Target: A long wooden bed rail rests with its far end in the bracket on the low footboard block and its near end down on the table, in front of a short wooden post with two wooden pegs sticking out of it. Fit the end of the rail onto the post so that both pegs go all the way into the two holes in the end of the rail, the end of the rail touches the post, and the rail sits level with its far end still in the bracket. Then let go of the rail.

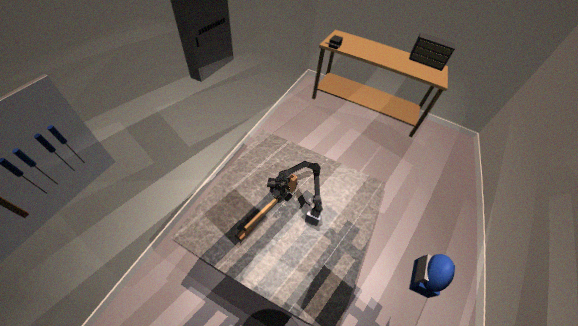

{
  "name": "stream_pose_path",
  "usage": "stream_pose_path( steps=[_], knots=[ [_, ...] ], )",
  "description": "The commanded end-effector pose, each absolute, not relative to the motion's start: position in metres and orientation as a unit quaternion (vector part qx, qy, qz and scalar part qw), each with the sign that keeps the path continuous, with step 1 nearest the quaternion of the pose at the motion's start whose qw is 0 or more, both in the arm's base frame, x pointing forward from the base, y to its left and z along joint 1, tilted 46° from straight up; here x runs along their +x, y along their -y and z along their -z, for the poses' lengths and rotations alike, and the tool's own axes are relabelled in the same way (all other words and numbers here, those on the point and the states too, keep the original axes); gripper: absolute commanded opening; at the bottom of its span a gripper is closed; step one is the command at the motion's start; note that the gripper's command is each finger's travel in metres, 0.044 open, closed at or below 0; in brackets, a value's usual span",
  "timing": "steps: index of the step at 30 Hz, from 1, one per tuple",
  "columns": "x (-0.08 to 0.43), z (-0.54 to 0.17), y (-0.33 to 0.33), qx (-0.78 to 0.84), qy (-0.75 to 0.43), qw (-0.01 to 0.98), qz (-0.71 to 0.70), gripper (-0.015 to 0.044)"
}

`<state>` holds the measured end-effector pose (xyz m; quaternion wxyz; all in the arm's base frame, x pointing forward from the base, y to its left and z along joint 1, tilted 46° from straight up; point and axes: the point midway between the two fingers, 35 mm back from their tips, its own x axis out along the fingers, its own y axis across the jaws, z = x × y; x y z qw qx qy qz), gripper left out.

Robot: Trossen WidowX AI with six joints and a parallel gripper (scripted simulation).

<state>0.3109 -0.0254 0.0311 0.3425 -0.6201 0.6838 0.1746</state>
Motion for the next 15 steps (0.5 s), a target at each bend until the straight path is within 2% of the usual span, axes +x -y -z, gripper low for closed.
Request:
stream_pose_path(
  steps=[1, 15],
  knots=[
    [0.3111, -0.0310, 0.0240, -0.620, -0.681, 0.348, -0.176, 0.0000],
    [0.3096, -0.0312, 0.0232, -0.620, -0.681, 0.348, -0.176, 0.0000]
  ],
)
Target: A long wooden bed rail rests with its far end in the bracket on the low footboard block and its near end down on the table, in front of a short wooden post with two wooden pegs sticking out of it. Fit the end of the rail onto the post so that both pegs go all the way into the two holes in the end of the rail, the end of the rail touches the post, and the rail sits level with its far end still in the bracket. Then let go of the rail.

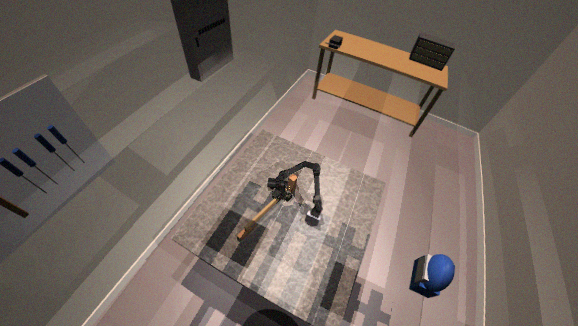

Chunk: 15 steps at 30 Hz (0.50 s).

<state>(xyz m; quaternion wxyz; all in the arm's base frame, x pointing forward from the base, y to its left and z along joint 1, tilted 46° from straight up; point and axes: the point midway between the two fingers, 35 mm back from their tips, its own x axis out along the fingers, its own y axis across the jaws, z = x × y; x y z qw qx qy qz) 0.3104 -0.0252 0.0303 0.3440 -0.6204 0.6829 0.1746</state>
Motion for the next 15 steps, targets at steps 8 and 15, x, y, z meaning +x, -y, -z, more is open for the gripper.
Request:
stream_pose_path(
  steps=[8, 15],
  knots=[
    [0.3090, -0.0310, 0.0232, -0.620, -0.681, 0.348, -0.176, 0.0000],
    [0.3087, -0.0305, 0.0235, -0.620, -0.681, 0.348, -0.176, 0.0000]
  ],
)
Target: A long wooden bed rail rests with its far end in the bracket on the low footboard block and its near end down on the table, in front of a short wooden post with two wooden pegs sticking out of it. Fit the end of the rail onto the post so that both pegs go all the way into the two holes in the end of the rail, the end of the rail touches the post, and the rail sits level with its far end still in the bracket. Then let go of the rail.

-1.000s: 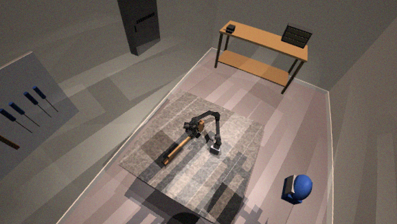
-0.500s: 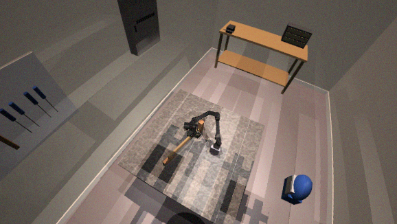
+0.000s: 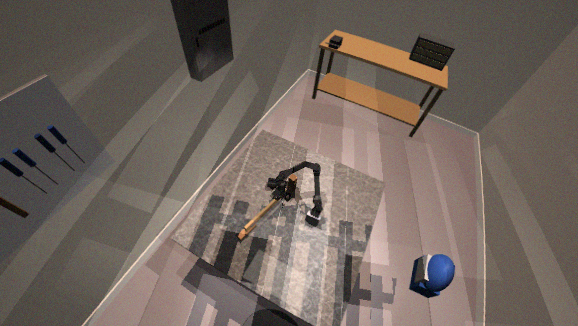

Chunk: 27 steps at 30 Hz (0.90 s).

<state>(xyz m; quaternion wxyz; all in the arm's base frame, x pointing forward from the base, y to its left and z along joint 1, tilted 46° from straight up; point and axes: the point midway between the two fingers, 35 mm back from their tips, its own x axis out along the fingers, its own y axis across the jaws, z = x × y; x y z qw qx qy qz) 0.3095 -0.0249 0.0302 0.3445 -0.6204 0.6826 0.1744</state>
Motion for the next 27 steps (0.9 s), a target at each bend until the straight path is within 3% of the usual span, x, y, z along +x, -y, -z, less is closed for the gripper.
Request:
stream_pose_path(
  steps=[1, 27],
  knots=[
    [0.3087, -0.0305, 0.0235, -0.620, -0.681, 0.348, -0.176, 0.0000],
    [0.3080, -0.0321, 0.0256, -0.620, -0.681, 0.348, -0.176, 0.0000]
  ],
)
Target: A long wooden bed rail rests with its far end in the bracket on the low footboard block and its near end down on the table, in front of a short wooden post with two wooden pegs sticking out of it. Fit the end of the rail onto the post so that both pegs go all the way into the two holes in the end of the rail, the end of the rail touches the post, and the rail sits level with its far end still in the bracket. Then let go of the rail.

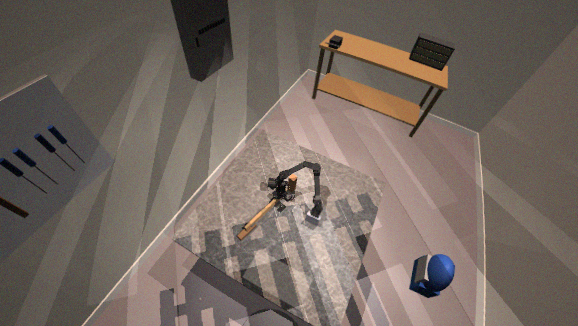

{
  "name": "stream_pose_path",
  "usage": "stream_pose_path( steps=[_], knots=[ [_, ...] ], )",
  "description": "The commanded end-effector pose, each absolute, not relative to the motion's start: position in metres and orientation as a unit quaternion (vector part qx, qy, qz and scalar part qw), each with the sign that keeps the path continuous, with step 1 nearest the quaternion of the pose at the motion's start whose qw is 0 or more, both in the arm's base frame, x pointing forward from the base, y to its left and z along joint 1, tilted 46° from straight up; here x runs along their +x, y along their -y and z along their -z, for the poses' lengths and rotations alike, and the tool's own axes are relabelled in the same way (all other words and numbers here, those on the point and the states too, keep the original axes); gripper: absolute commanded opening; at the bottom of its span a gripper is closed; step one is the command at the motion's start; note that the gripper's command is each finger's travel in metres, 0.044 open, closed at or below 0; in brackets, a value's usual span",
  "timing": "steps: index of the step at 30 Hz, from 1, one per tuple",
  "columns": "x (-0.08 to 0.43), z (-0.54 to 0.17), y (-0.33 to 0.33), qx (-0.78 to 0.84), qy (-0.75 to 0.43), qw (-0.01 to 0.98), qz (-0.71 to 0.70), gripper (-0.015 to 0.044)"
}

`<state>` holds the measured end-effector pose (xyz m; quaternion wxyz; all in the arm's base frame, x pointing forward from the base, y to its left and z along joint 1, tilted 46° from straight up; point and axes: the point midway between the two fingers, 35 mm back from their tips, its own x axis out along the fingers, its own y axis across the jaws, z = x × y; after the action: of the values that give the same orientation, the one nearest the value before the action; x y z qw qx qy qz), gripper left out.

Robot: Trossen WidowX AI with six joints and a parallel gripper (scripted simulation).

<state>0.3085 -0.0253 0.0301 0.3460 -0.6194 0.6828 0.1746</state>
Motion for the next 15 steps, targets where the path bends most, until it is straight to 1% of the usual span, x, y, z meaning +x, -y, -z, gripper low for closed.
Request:
stream_pose_path(
  steps=[1, 15],
  knots=[
    [0.3079, -0.0323, 0.0259, -0.620, -0.681, 0.348, -0.176, 0.0000],
    [0.3072, -0.0358, 0.0285, -0.620, -0.681, 0.348, -0.176, 0.0000]
  ],
)
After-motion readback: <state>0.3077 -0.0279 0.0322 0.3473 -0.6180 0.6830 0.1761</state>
